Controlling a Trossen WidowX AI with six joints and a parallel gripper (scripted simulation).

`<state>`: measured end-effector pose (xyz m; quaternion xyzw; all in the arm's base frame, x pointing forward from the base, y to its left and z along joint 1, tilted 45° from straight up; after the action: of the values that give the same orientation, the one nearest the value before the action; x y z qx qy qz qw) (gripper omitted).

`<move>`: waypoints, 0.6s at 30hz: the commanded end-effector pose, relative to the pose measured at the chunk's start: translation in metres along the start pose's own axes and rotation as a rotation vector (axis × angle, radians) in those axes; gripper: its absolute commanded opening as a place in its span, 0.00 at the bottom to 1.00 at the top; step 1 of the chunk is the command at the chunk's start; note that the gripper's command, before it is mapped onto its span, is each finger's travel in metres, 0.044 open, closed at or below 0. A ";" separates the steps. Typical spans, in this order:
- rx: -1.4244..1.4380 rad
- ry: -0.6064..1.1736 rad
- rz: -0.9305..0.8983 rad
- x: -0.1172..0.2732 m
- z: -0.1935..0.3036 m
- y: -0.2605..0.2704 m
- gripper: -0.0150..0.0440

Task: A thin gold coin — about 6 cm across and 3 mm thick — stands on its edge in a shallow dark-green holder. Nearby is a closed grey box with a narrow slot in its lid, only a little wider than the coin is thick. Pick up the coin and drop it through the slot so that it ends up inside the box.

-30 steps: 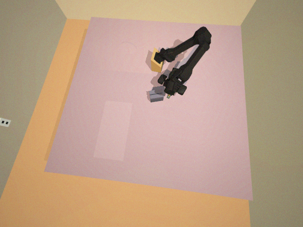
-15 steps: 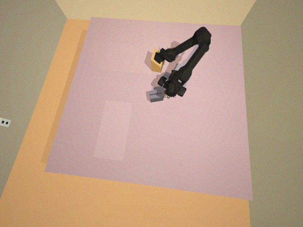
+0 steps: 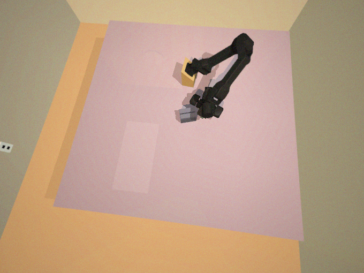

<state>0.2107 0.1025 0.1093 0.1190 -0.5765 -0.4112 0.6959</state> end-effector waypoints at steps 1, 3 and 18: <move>-0.010 0.000 0.006 -0.006 0.000 -0.002 0.53; -0.010 0.000 0.005 -0.009 0.000 -0.002 0.53; -0.011 0.002 0.001 -0.021 0.002 -0.002 0.29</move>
<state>0.2082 0.1167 0.0952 0.1192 -0.5731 -0.4133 0.6974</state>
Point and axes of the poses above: the point midway between the two fingers, 35 mm back from their tips, its own x axis back along the fingers, its own y axis across the jaws, z = x × y, the point moved 5 cm from there along x, back along the fingers, and after that the axes turned 10 degrees about -x, right-handed, at the moved point
